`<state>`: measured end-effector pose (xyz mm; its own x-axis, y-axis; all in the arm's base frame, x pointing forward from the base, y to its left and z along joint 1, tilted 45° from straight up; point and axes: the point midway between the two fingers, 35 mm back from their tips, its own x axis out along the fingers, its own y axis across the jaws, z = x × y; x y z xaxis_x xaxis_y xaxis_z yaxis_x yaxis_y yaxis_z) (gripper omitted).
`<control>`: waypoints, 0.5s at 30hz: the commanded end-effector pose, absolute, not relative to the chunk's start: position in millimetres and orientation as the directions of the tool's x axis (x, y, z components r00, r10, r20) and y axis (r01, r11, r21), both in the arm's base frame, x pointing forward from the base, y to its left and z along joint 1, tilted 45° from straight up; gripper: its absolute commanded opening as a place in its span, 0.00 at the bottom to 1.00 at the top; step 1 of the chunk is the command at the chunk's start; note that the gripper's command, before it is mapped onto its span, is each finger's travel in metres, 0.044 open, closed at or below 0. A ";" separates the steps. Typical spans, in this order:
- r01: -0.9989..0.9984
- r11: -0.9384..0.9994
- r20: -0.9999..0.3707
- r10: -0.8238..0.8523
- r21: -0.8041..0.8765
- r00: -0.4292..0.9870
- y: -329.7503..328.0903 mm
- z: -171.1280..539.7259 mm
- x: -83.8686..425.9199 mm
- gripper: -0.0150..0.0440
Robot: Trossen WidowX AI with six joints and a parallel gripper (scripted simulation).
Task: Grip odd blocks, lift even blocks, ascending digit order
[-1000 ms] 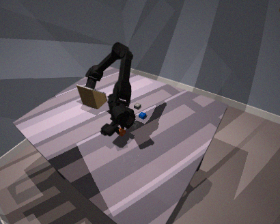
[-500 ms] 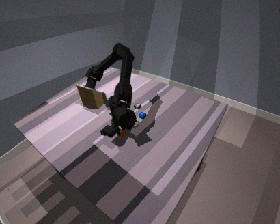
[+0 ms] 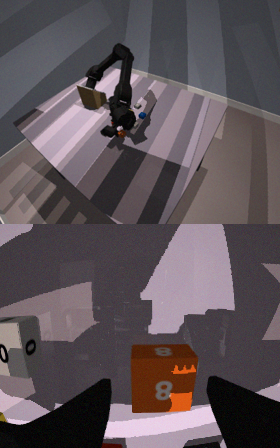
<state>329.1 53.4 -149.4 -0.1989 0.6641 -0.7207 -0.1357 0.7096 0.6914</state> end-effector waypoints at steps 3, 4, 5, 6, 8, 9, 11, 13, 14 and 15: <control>-0.129 0.709 -0.719 0.667 0.693 -0.197 53.6 -149.7 329.1 0.93; -0.129 0.709 -0.719 0.667 0.693 -0.197 53.6 -149.7 329.1 0.93; -0.129 0.709 -0.719 0.666 0.693 -0.197 51.7 -147.7 329.9 0.93; -0.129 0.710 -0.720 0.666 0.692 -0.197 45.8 -141.6 331.9 0.93; -0.129 0.711 -0.720 0.665 0.692 -0.197 31.0 -125.9 336.1 0.93; -0.129 0.711 -0.720 0.665 0.692 -0.197 29.0 -123.8 336.5 0.93; -0.129 0.711 -0.720 0.665 0.692 -0.197 29.0 -123.8 336.5 0.93; -0.129 0.711 -0.720 0.665 0.692 -0.197 29.0 -123.8 336.5 0.93; -0.129 0.711 -0.721 0.665 0.691 -0.197 30.3 -121.2 337.0 0.93; -0.129 0.712 -0.722 0.663 0.690 -0.196 34.0 -113.4 338.2 0.93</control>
<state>335.6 29.8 -124.4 -0.1962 0.6684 -0.7175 -0.1175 0.7104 0.6939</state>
